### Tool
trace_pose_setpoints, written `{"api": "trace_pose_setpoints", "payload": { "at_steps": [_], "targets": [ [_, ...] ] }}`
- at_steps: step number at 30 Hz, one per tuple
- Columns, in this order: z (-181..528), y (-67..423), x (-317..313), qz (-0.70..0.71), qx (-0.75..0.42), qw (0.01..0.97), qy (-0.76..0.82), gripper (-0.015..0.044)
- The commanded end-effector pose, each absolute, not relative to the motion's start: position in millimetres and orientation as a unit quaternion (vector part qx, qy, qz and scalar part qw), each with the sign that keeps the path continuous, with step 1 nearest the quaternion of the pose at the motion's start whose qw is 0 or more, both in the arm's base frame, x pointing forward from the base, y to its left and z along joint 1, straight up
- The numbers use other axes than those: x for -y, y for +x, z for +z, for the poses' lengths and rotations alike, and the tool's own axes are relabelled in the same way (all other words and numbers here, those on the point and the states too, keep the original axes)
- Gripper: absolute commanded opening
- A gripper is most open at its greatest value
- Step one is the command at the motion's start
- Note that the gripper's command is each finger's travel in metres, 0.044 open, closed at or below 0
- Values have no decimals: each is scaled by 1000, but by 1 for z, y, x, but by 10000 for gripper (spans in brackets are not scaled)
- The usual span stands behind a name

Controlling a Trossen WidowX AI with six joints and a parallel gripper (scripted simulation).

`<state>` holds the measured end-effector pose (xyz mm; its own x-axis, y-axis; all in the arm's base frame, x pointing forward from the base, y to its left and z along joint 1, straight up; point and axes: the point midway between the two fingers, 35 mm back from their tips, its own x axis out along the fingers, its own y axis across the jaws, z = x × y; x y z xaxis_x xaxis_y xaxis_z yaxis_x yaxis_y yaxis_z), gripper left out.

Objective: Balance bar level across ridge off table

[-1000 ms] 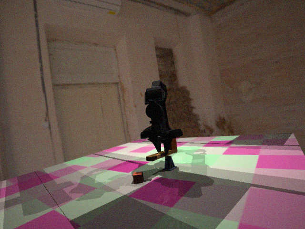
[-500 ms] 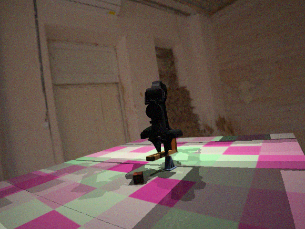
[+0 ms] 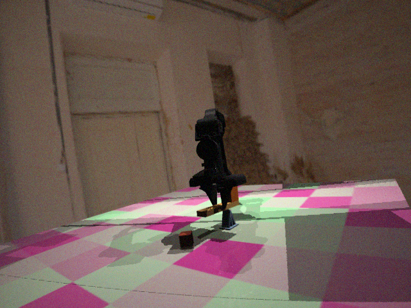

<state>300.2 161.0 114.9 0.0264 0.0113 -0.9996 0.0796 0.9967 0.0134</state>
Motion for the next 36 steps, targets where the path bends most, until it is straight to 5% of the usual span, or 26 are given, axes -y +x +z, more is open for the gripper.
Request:
{"api": "trace_pose_setpoints", "payload": {
  "at_steps": [1, 36],
  "targets": [
    [114, 300, -161, -24, -697, 715, 35, 0],
    [112, 300, -161, -24, -697, 715, 35, 0]
  ]
}}
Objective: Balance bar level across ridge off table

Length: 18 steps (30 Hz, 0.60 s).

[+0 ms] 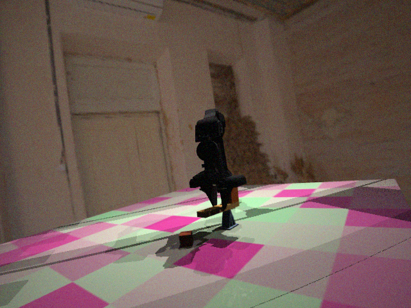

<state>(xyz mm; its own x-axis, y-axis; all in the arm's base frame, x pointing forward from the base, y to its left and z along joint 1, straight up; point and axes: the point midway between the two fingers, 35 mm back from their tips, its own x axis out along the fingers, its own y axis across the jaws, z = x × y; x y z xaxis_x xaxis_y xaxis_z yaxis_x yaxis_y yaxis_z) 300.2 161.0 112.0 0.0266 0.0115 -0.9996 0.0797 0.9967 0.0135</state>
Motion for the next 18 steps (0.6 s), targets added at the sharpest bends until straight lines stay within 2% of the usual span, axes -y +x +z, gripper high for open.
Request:
{"api": "trace_pose_setpoints", "payload": {
  "at_steps": [1, 18],
  "targets": [
    [111, 300, -161, -24, -697, 715, 35, 0],
    [110, 300, -161, -24, -697, 715, 35, 0]
  ]
}}
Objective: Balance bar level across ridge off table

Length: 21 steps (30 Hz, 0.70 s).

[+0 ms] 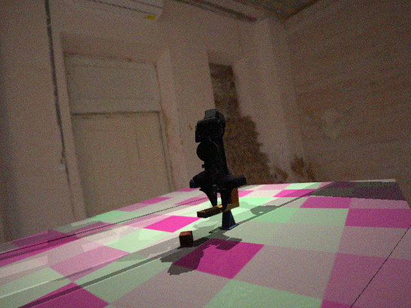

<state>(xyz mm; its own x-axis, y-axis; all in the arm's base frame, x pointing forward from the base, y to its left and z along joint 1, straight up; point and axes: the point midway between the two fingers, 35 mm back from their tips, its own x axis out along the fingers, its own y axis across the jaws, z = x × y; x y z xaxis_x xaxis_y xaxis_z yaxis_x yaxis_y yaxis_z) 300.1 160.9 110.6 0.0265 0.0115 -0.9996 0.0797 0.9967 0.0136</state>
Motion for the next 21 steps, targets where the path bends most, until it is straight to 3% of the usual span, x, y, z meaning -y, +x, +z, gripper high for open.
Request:
{"api": "trace_pose_setpoints", "payload": {
  "at_steps": [1, 21],
  "targets": [
    [110, 300, -161, -24, -697, 715, 35, 0],
    [108, 300, -161, -24, -697, 715, 35, 0]
  ]
}}
